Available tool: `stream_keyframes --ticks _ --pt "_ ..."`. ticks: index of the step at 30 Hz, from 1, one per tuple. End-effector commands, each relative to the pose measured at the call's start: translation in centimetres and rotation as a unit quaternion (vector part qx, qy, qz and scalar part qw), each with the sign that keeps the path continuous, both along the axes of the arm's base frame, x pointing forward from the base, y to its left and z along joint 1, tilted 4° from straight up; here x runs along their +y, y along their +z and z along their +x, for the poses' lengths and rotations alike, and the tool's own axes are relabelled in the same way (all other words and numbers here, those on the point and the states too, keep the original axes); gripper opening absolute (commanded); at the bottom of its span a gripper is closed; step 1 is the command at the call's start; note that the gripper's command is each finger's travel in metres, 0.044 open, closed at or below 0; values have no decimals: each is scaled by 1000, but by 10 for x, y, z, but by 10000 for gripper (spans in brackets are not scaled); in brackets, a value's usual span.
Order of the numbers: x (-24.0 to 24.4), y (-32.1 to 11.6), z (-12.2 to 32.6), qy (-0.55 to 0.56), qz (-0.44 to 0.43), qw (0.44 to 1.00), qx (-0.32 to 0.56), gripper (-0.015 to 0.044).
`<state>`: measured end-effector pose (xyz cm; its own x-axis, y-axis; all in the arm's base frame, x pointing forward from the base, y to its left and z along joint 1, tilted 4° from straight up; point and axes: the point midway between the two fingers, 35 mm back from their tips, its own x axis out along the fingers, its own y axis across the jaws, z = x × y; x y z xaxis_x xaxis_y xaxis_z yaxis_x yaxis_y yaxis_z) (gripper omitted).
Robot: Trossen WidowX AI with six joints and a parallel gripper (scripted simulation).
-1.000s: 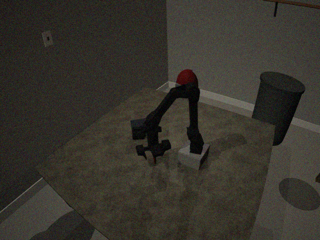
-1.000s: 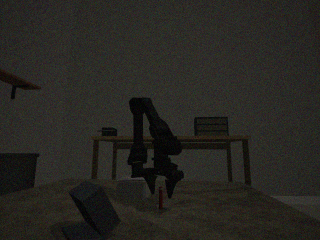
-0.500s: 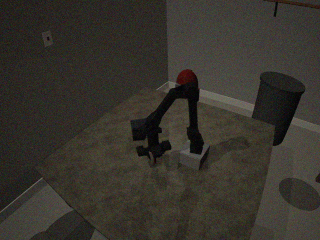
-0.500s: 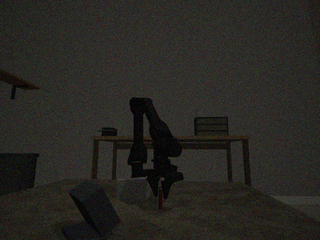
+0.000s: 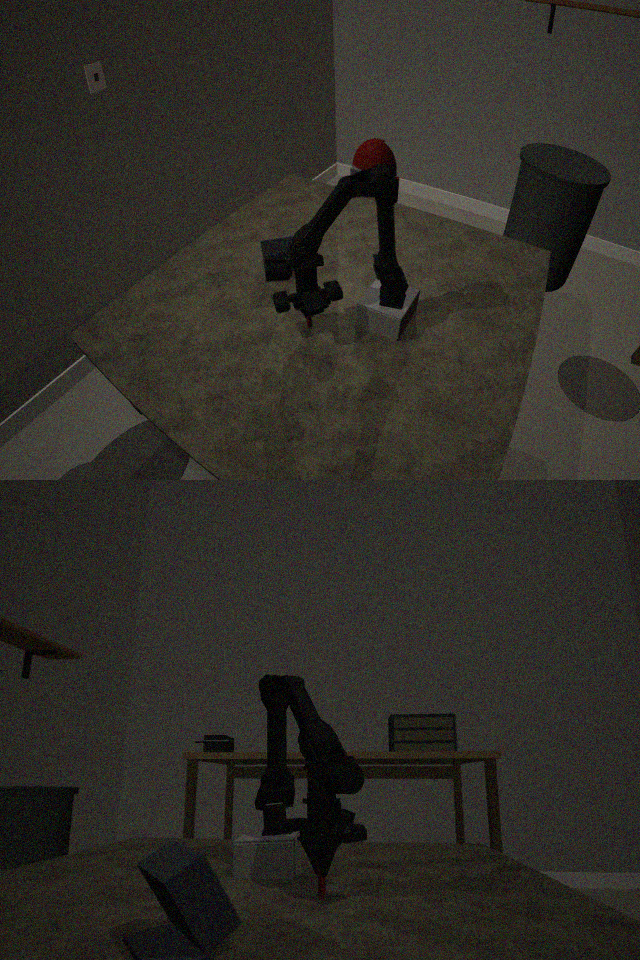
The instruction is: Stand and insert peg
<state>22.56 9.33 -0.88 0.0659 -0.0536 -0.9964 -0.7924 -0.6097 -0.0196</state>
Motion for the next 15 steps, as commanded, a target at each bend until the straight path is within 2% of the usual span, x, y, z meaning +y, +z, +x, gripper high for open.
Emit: stream_keyframes --ticks 1,15 --pt "1 5 1 0 1 1000 -1 0" --pt "4 68 -2 2 0 1000 3 0"
